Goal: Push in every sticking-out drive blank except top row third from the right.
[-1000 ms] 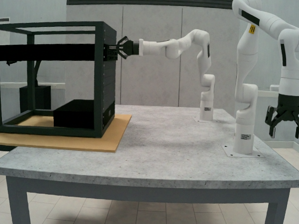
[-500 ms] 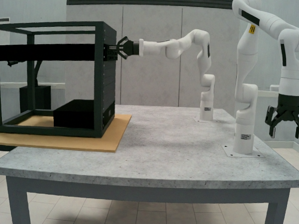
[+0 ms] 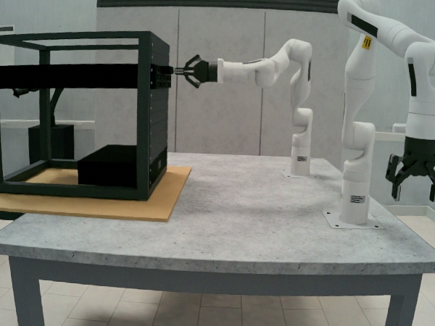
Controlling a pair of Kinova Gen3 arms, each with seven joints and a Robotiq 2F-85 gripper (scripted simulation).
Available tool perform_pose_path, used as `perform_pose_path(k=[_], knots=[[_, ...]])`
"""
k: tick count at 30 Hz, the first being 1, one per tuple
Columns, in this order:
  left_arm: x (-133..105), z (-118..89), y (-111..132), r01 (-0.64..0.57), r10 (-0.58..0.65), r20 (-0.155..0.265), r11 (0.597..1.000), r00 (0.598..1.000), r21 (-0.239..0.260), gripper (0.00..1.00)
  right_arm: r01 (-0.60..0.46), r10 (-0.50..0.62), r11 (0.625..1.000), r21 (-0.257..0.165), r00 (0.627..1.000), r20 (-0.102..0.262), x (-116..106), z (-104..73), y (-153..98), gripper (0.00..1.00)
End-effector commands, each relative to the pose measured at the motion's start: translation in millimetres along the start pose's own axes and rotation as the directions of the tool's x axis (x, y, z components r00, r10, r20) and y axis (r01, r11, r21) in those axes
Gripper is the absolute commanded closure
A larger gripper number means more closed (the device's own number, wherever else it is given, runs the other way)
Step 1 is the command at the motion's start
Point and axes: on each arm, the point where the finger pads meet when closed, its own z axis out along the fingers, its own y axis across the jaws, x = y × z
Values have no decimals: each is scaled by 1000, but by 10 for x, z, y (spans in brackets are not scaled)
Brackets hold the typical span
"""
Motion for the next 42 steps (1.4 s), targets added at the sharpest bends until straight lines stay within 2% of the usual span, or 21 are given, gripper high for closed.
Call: perform_pose_path(k=[1, 5, 9, 37, 38, 42], knots=[[-17, -15, -2, 14, -14, 10, 1000, 1000, 6, 2, -7, 7, 1000, -4, 1000, -15, 46, -283, 59, 903], [-17, -15, -2, 14, -14, 10, 1000, 1000, 6, 2, -1, 1, 1000, -5, 1000, -15, 44, -397, 58, 903], [-17, -15, -2, 14, -14, 10, 1000, 1000, 6, 2, 1, -1, 1000, -5, 1000, -15, 44, -415, 58, 903], [-17, -15, -2, 14, -14, 10, 1000, 1000, 6, 2, 1, -1, 1000, -5, 1000, -15, 44, -418, 58, 903], [-17, -15, -2, 14, -14, 10, 1000, 1000, 6, 2, 1, -1, 1000, -5, 1000, -15, 44, -418, 58, 2], [-17, -15, -2, 14, -14, 10, 1000, 1000, 6, 2, 1, -1, 1000, -5, 1000, -15, 44, -418, 58, 2]])
